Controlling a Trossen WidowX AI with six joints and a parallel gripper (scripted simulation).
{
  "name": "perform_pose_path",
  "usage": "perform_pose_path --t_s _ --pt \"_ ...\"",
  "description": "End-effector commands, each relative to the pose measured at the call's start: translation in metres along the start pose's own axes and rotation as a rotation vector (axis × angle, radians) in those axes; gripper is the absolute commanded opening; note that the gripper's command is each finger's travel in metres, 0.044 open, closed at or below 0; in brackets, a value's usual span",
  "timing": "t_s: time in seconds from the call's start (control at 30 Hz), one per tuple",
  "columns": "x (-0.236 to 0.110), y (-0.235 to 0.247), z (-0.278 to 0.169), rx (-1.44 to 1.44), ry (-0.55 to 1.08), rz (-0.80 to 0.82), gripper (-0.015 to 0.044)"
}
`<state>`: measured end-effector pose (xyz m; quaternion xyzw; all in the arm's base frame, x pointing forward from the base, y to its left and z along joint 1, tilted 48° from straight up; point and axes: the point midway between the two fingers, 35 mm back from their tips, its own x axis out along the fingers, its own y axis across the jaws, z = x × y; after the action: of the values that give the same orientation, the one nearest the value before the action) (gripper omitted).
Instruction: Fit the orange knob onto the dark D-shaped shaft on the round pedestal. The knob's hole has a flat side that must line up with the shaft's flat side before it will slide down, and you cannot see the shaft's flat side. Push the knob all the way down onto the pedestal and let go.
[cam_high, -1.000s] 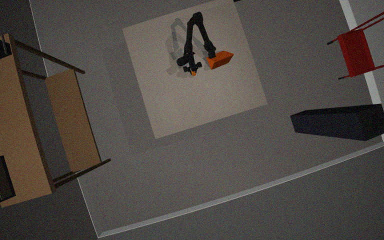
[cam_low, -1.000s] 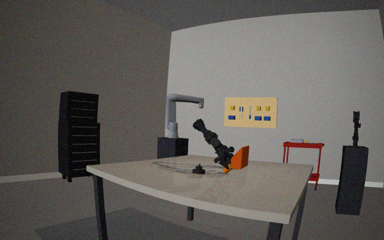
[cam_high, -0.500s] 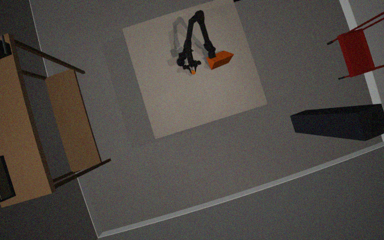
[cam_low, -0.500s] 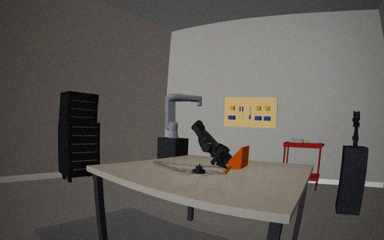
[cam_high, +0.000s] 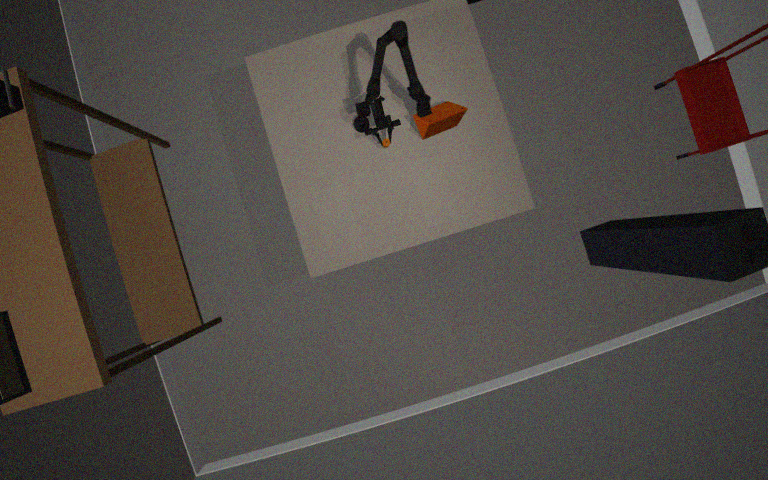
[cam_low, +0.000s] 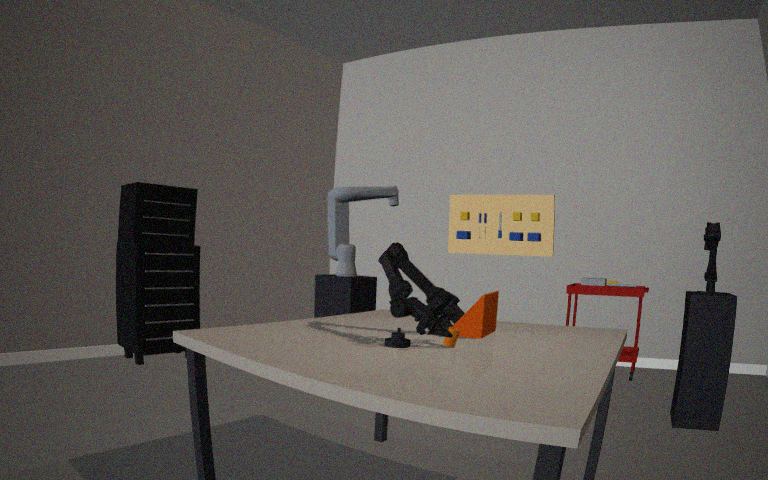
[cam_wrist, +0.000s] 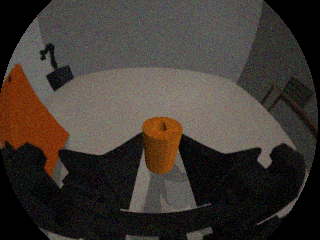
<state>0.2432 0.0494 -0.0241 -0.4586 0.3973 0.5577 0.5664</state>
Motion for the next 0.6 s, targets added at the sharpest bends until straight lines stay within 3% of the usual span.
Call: perform_pose_path --t_s 0.0,0.03,0.13,0.57 --pt "-0.0013 0.0006 0.0 -0.002 0.024 0.001 0.0181" --pt "-0.0019 0.0006 0.0 -0.002 0.03 0.0 0.0181" --pt "-0.0002 0.0002 0.0003 -0.004 0.005 0.001 0.026" --pt "-0.0002 0.0002 0.0003 -0.004 0.005 0.001 0.026"
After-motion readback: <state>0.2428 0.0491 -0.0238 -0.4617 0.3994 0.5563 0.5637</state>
